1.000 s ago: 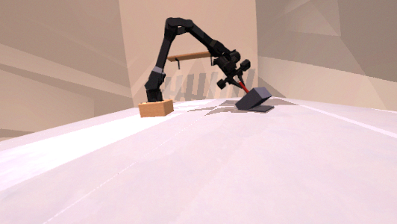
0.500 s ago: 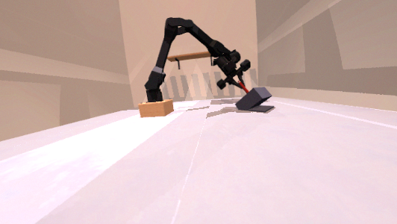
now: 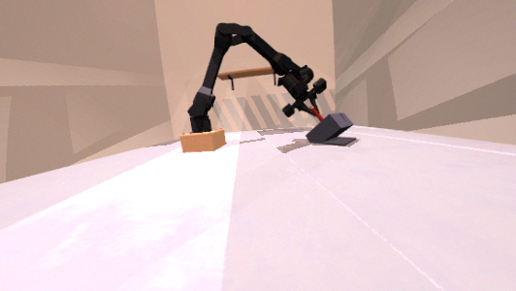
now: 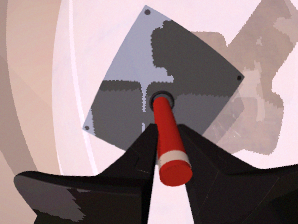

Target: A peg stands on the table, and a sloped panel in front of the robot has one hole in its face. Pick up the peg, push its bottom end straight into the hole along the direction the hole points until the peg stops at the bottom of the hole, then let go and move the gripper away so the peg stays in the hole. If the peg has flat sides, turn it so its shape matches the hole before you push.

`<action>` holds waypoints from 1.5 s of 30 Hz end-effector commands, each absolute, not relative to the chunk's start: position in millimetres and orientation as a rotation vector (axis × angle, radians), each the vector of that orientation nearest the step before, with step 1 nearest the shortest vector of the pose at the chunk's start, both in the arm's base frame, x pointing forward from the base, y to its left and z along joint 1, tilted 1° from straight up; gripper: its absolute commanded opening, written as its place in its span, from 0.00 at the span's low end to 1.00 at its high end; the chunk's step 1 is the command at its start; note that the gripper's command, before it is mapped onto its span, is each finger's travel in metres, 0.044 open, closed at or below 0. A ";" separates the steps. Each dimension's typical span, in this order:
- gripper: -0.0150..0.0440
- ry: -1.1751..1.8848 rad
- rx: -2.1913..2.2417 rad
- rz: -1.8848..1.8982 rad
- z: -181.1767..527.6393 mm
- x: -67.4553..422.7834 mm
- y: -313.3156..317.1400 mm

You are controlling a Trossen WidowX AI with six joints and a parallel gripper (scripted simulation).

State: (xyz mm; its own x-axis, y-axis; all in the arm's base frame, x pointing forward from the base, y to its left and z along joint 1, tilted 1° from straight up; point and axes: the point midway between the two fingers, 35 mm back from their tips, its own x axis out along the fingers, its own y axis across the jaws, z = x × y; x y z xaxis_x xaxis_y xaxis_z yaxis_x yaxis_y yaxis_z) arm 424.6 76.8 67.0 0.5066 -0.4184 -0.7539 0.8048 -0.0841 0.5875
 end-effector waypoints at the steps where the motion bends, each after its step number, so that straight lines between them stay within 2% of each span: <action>1: 0.25 0.388 1.288 -1.056 64.5 425.4 76.0; 45: 0.25 0.387 1.288 -1.055 45.0 438.7 65.0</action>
